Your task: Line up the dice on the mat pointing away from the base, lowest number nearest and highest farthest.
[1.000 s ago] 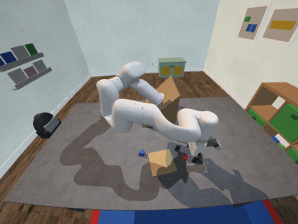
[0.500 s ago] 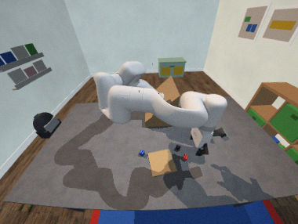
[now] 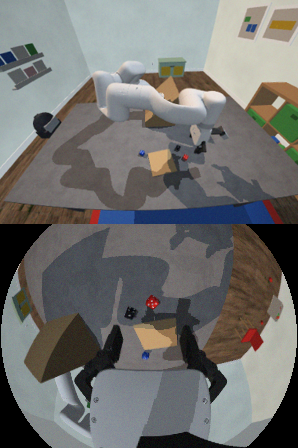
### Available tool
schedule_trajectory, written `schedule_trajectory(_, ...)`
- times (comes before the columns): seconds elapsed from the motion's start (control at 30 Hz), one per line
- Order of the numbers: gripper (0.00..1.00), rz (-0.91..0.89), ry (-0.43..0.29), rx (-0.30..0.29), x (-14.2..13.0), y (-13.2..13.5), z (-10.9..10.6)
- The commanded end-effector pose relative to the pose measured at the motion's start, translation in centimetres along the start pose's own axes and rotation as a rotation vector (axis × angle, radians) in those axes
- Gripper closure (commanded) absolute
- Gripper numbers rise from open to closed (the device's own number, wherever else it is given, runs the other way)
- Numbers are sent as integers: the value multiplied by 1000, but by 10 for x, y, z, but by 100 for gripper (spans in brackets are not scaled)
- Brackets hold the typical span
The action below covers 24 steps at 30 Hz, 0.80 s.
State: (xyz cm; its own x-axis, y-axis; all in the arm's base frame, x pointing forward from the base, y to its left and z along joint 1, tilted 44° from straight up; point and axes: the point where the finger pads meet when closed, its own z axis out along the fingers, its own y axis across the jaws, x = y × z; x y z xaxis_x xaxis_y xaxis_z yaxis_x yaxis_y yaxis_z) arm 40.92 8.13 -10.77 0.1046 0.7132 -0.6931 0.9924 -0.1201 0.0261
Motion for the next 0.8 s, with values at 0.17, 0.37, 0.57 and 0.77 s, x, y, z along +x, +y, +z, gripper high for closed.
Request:
schedule_trajectory(0.17, 0, 274, 11, -7, -32, -33, 0)
schedule_trajectory(0.37, 0, 388, 8, -5, -47, -49, 3)
schedule_trajectory(0.57, 0, 462, 4, -4, -56, -60, 5)
schedule_trajectory(0.77, 0, 462, 4, -4, -56, -60, 5)
